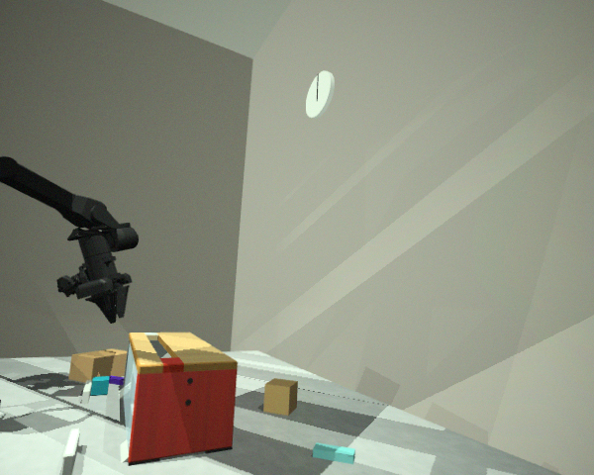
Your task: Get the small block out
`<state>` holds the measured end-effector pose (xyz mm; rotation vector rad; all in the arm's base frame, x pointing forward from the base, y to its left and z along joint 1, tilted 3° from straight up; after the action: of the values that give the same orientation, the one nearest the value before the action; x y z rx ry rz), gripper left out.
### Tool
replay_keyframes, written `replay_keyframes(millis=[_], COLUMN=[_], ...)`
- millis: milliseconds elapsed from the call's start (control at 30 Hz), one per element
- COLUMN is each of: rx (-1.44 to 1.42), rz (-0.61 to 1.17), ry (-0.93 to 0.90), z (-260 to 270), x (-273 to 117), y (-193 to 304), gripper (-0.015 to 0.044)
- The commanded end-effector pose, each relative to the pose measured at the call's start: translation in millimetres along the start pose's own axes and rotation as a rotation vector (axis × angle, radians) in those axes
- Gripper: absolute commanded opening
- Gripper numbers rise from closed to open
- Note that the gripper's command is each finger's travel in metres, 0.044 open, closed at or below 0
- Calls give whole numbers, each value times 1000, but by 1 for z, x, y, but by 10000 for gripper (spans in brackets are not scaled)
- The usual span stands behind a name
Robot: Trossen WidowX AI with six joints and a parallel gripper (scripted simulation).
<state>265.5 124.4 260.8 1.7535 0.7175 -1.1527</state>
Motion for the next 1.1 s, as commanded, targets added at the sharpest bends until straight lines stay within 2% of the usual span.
replay_keyframes(millis=[0, 300, 567, 1067], rx=[-309, -308, -309, -309], rz=[35, 35, 35, 35], ry=[-10, -9, -10, -10], z=[1, 1, 15, 15], x=[-4, -2, 81, 98], y=[-7, -8, -40, -46], gripper=[285, 285, 285, 285])
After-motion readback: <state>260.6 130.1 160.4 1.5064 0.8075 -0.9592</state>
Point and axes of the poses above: the point midway between the two fingers, 35 mm back from their tips, its own x axis out along the fingers, its own z axis across the jaws, y = z × x, the point moved 9 cm from there along -x, back along the fingers, and after that the axes turned 3 degrees about -x, right-handed, at the moved point
